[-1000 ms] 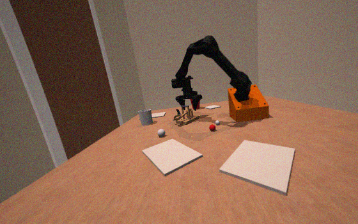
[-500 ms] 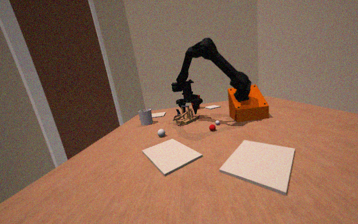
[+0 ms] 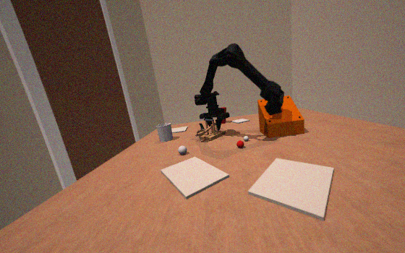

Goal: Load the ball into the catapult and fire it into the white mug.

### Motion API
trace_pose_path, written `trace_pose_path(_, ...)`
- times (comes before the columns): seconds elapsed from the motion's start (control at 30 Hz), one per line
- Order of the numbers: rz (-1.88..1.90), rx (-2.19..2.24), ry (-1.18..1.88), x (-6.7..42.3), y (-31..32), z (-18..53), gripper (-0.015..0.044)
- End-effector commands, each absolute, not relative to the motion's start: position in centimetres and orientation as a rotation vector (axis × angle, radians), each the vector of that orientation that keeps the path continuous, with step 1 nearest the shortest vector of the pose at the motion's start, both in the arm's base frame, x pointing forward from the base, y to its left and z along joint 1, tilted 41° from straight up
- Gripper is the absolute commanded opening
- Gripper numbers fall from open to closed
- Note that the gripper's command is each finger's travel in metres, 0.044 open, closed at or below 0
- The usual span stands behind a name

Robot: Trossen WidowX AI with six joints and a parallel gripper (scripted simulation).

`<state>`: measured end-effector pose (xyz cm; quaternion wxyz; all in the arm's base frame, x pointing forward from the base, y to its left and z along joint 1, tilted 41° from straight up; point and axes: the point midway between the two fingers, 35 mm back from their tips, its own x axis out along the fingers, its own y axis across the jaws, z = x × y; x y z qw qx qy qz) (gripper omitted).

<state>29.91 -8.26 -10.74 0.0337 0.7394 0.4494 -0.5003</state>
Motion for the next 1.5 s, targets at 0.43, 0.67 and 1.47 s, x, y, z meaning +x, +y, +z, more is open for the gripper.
trace_pose_path(0.43,-1.542,2.273,1.380,29.4,-11.5,-6.9,0.0000)
trace_pose_path(0.67,-1.381,2.182,1.445,29.4,-11.5,-6.9,0.0000)
trace_pose_path(1.47,-0.602,1.642,1.613,31.4,-12.0,-7.4,0.0000)
